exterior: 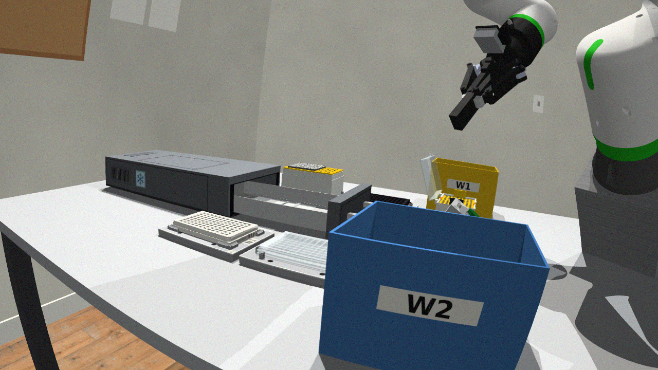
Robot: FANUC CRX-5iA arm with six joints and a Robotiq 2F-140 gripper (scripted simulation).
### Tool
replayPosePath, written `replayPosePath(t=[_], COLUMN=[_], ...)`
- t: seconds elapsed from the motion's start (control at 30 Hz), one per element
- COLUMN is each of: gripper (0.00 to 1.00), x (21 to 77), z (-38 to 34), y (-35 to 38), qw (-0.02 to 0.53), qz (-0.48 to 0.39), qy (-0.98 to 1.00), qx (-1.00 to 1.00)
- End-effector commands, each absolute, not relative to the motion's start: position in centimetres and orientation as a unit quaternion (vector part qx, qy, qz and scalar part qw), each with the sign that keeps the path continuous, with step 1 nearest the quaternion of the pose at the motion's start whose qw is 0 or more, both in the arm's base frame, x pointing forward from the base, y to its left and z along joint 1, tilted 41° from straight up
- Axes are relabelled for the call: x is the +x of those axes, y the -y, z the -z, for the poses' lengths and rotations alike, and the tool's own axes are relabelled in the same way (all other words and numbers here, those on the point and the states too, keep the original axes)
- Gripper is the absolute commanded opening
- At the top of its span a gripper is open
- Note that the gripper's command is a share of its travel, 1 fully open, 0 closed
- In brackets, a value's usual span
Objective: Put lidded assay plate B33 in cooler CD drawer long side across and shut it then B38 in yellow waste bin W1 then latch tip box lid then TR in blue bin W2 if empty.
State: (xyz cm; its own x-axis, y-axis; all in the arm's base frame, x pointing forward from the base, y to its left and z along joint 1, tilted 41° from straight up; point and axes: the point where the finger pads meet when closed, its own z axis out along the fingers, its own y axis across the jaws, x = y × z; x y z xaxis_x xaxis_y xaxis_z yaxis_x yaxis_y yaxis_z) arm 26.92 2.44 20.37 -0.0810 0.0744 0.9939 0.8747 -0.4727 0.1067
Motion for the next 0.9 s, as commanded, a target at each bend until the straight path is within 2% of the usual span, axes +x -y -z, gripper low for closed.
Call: replayPosePath(t=[0.0,0.47,0.53,0.87], gripper=[0.1,0.1,0.1,0.1], x=[27.0,27.2,27.2,27.4], z=[-20.0,-19.0,-19.0,-18.4], y=[-2.4,-2.2,-2.2,-2.0], qw=[0.305,0.167,0.167,0.071], qz=[0.623,0.637,0.637,0.629], qy=[0.42,0.577,0.577,0.671], qx=[-0.585,-0.483,-0.483,-0.386])
